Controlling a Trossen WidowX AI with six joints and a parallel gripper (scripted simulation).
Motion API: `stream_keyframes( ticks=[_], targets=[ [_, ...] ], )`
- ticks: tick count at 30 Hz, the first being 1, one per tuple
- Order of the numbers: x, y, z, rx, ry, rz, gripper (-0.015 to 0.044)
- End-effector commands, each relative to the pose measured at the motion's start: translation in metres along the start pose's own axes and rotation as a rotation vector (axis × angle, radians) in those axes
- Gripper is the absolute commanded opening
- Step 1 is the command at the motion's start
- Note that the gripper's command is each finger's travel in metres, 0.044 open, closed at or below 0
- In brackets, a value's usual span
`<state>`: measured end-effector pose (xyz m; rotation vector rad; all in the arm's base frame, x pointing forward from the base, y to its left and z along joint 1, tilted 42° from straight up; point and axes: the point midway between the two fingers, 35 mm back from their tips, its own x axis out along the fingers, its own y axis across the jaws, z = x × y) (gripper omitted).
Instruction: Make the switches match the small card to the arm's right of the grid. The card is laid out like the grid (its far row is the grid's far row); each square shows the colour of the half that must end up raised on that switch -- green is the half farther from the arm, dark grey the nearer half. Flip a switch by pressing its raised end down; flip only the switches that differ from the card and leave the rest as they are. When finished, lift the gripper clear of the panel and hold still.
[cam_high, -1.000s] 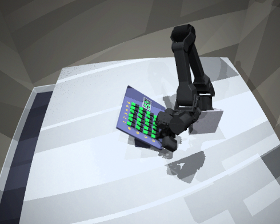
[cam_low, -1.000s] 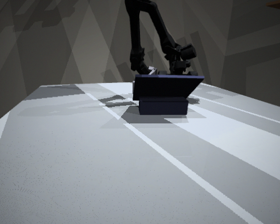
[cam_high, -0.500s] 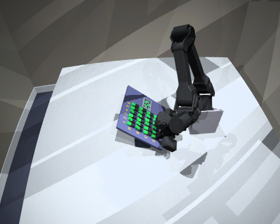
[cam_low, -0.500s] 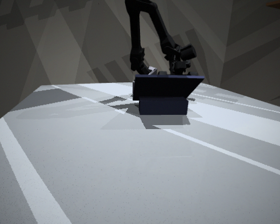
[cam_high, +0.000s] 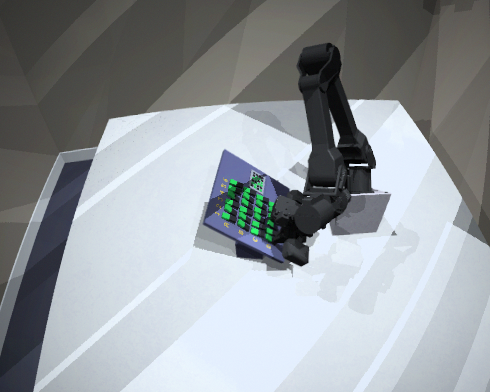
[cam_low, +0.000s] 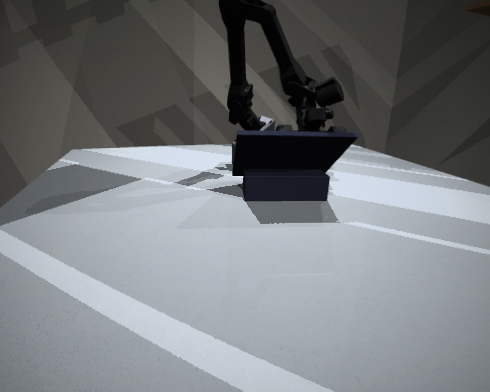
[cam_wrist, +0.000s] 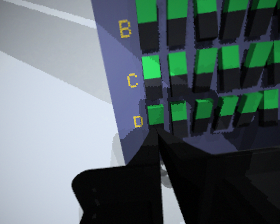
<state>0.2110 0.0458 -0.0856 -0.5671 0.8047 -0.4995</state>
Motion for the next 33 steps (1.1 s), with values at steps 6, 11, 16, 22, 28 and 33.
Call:
stream_keyframes(
  ticks=[6,11,16,22,28,33],
  targets=[
    [-0.058,0.002,0.001,-0.003,0.027,0.006,0.0000],
    [-0.065,0.000,0.002,-0.003,0.027,0.000,0.0000],
    [-0.065,0.000,0.002,-0.003,0.027,0.000,0.0000],
    [-0.067,-0.035,0.016,-0.006,0.028,0.002,0.0000],
    [-0.065,-0.081,0.022,-0.007,0.026,-0.004,0.0000],
    [-0.064,-0.086,0.022,-0.008,0.026,-0.005,0.0000]
  ],
)
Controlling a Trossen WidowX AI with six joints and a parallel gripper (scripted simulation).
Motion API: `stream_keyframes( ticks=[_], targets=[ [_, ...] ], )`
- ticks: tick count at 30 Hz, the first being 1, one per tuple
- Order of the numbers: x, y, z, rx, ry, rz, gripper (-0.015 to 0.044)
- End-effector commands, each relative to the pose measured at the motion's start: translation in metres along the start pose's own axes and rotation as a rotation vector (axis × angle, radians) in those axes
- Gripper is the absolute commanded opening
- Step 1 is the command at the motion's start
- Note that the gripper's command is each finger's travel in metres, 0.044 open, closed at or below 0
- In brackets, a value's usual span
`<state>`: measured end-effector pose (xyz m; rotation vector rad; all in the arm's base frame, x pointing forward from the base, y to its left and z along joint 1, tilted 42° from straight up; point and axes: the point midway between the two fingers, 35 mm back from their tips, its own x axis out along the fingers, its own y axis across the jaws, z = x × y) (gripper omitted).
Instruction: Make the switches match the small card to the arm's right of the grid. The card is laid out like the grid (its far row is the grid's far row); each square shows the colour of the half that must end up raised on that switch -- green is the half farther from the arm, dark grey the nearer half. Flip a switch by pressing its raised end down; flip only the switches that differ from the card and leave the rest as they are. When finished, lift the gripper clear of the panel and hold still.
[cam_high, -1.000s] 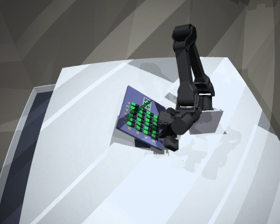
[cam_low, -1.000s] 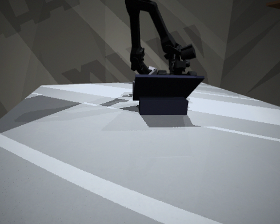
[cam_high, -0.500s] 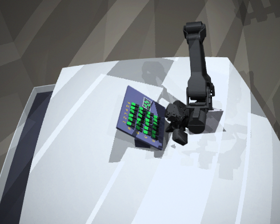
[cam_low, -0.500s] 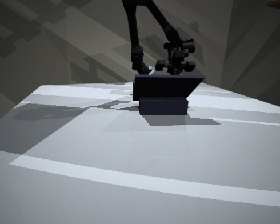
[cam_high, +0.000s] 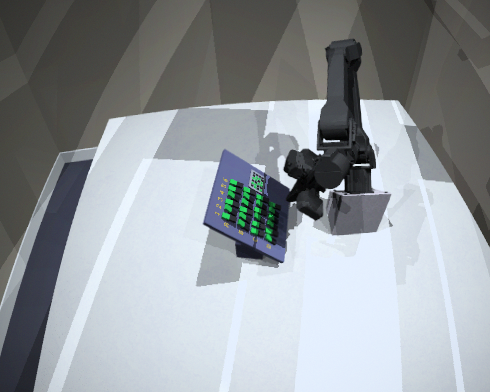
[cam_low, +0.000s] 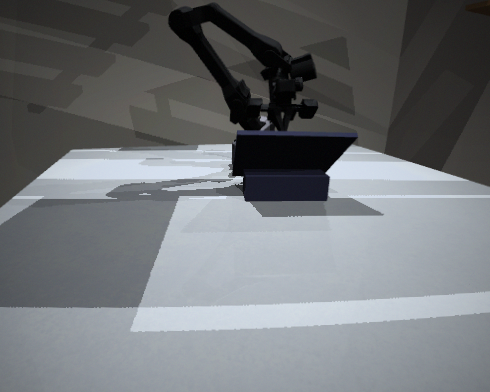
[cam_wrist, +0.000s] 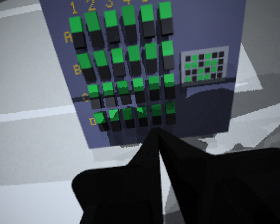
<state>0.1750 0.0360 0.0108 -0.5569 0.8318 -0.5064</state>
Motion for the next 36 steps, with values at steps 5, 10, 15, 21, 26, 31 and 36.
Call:
stream_keyframes(
  ticks=[5,10,15,21,26,31,36],
  targets=[
    [0.012,-0.008,-0.002,-0.011,0.008,-0.005,0.0000],
    [0.037,-0.011,0.000,-0.010,0.021,-0.011,0.0000],
    [0.037,-0.011,0.000,-0.010,0.021,-0.011,0.0000],
    [0.038,-0.011,0.000,-0.010,0.021,-0.011,0.0000],
    [0.047,-0.012,0.000,-0.010,0.020,-0.014,0.0000],
    [0.050,-0.011,0.000,-0.010,0.021,-0.013,0.0000],
    [0.058,-0.011,0.000,-0.010,0.021,-0.012,0.0000]
  ],
)
